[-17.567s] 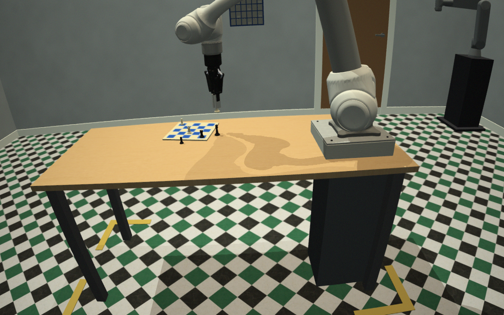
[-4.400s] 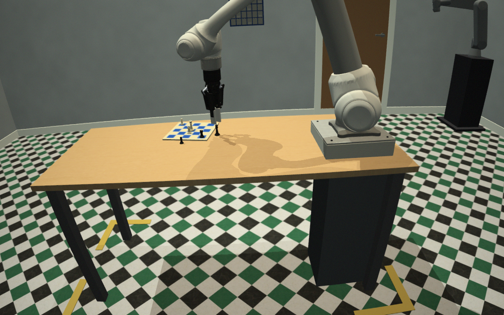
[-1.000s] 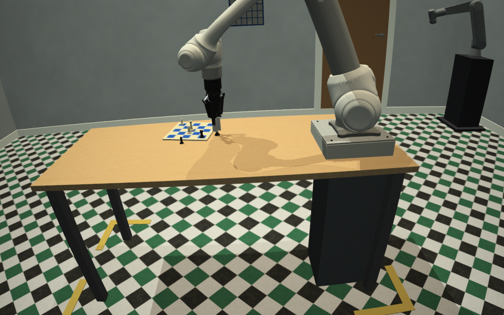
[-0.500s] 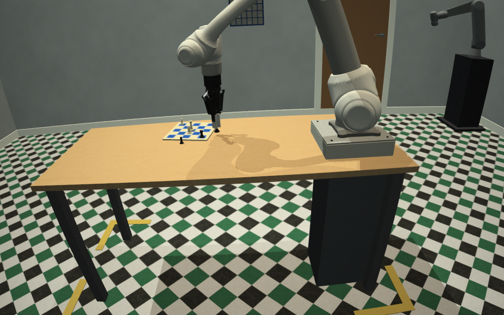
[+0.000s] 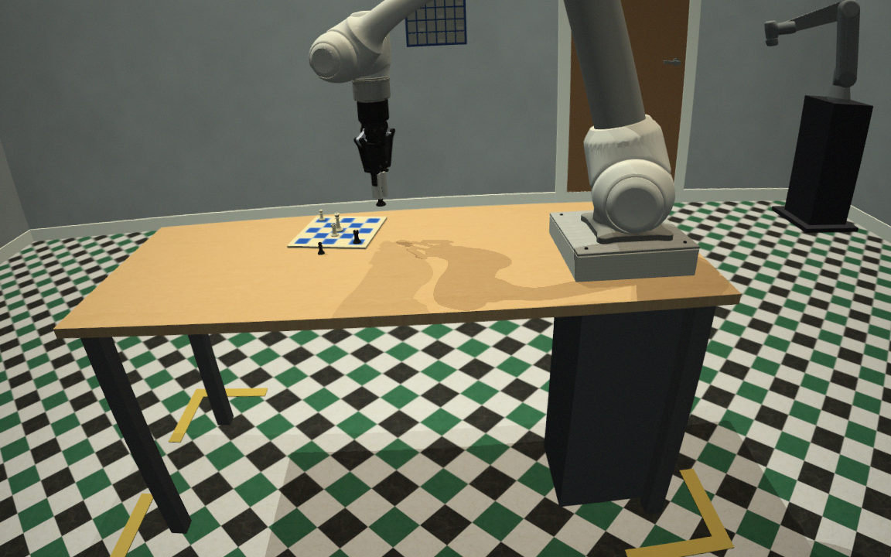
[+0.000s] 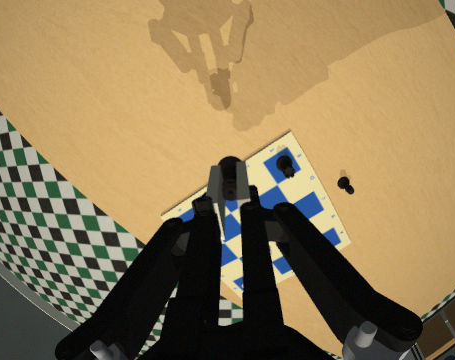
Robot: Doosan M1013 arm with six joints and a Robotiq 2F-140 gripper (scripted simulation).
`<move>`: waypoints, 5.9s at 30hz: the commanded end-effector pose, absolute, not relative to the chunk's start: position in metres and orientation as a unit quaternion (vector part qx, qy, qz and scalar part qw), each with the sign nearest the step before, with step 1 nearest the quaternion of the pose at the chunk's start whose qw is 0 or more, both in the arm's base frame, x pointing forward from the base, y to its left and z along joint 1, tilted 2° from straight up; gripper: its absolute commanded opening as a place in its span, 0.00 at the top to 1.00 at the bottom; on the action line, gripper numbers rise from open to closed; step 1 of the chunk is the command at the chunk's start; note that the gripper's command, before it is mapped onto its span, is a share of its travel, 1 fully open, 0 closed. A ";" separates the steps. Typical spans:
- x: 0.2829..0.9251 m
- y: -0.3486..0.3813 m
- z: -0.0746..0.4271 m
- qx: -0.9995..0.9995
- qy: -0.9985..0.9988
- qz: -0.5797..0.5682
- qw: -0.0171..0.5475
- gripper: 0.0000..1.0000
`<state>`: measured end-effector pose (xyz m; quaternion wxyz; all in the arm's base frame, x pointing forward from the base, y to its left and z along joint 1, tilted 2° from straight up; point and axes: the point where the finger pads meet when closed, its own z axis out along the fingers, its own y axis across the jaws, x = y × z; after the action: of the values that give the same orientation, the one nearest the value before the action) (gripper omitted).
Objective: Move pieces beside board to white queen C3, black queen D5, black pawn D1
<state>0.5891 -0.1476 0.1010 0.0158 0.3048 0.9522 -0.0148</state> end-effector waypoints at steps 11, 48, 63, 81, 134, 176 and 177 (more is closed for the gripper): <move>0.596 -0.156 0.108 0.317 0.948 -0.015 0.016 1.00; 0.670 -0.277 0.094 0.458 0.889 -0.012 0.018 1.00; 0.671 -0.280 0.036 0.458 0.889 -0.012 0.018 1.00; 0.672 -0.280 0.024 0.458 0.889 -0.012 0.018 1.00; 0.672 -0.280 0.020 0.458 0.889 -0.012 0.018 1.00; 0.672 -0.280 0.020 0.458 0.889 -0.012 0.018 0.90; 0.672 -0.280 0.020 0.458 0.889 -0.012 0.018 0.90</move>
<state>0.6716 -0.2802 0.0203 0.0178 0.4578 0.8888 -0.0120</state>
